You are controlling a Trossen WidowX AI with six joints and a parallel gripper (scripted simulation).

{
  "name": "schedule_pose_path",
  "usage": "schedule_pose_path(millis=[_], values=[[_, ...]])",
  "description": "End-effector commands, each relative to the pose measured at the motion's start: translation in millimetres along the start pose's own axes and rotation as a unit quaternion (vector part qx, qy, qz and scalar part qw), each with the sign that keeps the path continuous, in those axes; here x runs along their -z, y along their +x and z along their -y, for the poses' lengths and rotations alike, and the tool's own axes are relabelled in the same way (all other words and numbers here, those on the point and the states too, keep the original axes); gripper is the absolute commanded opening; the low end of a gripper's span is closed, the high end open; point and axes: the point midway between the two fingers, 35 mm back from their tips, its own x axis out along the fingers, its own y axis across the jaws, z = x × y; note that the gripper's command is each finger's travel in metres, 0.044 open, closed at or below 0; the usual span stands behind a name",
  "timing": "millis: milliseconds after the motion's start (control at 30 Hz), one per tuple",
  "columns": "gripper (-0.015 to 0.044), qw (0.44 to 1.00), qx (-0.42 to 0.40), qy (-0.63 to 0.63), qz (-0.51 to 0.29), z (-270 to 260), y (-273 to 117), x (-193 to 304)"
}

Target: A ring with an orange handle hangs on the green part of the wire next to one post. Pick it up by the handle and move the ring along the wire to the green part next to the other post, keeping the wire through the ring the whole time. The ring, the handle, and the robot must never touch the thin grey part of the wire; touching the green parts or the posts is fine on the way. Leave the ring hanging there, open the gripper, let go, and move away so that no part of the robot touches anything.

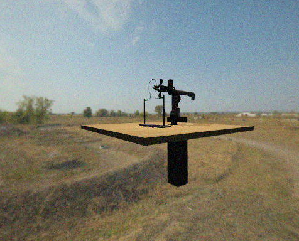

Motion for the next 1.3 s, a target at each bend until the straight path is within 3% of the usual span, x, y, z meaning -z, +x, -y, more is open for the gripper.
schedule_pose_path(millis=[0,1267], values=[[-0.0150,1.000,0.014,-0.017,0.003,3,0,1],[-0.0150,0.965,0.148,-0.215,0.027,18,-1,-3]])
